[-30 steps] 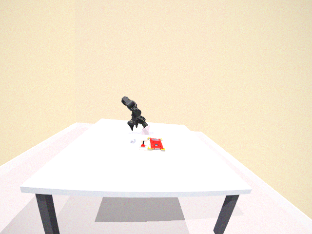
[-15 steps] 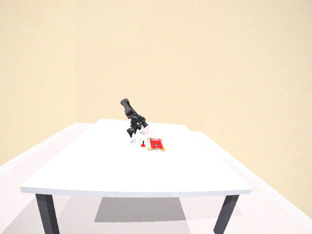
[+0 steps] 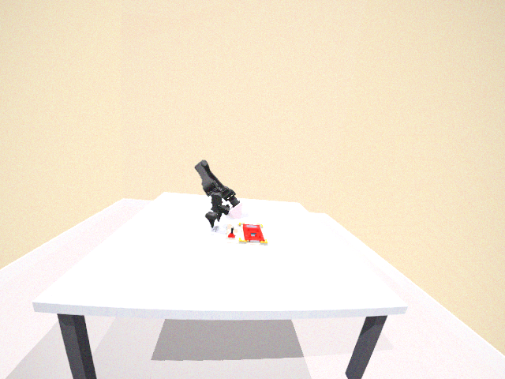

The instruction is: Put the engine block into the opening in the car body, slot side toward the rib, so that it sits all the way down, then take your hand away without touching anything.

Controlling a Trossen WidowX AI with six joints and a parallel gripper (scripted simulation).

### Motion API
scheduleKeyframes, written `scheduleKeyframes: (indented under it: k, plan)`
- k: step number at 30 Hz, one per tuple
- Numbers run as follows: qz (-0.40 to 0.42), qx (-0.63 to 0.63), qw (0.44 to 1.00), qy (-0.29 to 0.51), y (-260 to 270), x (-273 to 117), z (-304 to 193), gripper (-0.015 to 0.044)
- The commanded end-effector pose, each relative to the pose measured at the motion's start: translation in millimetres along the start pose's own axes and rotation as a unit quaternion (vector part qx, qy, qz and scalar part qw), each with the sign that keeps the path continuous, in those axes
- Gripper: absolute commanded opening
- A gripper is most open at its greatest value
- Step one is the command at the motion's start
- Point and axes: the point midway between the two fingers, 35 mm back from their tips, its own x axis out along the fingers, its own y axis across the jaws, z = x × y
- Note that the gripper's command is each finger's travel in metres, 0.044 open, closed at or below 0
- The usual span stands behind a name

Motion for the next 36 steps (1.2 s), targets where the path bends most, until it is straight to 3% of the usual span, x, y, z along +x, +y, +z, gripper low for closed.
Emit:
scheduleKeyframes:
  k: [1, 14, 22, 29, 36]
  plan:
    - [0.000, -0.003, 1.000, 0.004, 0.6, 6.3, -0.2, 0.0440]
    - [0.000, -0.003, 1.000, 0.004, 1.1, 24.8, -0.6, 0.0440]
    - [0.000, -0.003, 1.000, 0.004, 1.1, 24.8, -0.6, 0.0230]
    - [0.000, -0.003, 1.000, 0.004, 1.1, 24.8, -0.6, 0.0183]
    - [0.000, -0.003, 1.000, 0.002, -1.2, 11.5, 1.4, 0.0000]
